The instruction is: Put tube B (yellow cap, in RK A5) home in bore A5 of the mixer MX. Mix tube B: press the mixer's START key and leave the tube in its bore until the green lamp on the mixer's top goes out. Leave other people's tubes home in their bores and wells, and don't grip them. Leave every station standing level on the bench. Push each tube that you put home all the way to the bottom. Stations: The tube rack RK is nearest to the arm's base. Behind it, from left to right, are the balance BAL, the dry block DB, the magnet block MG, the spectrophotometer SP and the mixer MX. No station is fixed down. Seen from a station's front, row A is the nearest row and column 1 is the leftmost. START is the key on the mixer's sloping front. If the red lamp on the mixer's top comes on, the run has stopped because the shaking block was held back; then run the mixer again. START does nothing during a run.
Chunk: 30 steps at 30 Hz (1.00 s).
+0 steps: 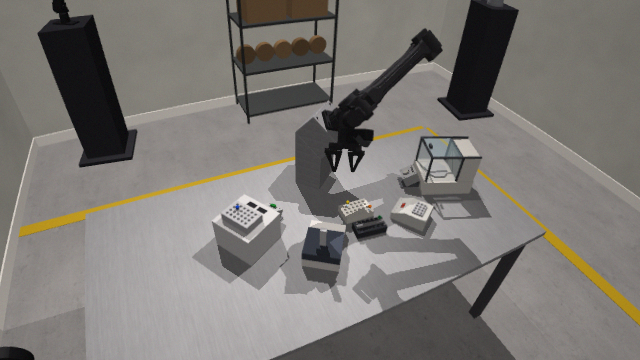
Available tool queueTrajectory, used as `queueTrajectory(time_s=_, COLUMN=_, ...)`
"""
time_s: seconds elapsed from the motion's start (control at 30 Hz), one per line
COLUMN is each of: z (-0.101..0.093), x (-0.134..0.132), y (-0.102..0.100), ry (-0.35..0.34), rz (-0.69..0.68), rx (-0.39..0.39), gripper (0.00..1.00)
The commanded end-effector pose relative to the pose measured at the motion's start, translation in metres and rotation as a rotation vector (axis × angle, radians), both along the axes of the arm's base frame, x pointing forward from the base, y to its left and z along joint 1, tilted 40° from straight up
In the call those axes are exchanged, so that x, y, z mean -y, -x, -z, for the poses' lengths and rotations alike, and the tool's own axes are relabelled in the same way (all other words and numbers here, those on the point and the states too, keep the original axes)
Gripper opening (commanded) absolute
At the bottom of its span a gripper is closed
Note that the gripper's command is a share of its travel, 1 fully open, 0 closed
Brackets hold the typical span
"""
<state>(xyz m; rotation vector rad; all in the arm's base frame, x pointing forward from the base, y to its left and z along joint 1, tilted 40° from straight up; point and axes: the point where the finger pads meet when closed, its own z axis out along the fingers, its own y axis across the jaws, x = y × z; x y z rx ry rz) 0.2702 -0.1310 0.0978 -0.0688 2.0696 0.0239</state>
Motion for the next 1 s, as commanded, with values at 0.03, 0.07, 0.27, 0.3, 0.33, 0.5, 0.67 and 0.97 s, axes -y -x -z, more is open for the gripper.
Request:
queueTrajectory(time_s=0.03, z=-0.006, x=0.004, y=-0.003, ry=0.013, rz=0.003, rx=0.011, gripper=1.0)
queueTrajectory(time_s=0.07, z=-0.006, x=0.004, y=-0.003, ry=0.013, rz=0.003, rx=0.011, gripper=1.0)
queueTrajectory(time_s=0.27, z=-0.006, x=0.004, y=-0.003, ry=0.013, rz=0.003, rx=0.011, gripper=1.0)
queueTrajectory(time_s=0.3, z=-0.006, x=0.004, y=-0.003, ry=0.013, rz=0.003, rx=0.011, gripper=1.0)
queueTrajectory(time_s=0.33, z=-0.006, x=0.004, y=-0.003, ry=0.013, rz=0.003, rx=0.011, gripper=1.0)
queueTrajectory(time_s=0.5, z=-0.006, x=0.004, y=-0.003, ry=0.013, rz=0.003, rx=0.011, gripper=1.0)
queueTrajectory(time_s=0.67, z=0.012, x=-0.008, y=-0.014, ry=0.003, rz=-0.002, rx=0.008, gripper=0.36)
queueTrajectory(time_s=0.97, z=0.005, x=-0.009, y=-0.025, ry=0.015, rz=-0.015, rx=0.003, gripper=0.36)
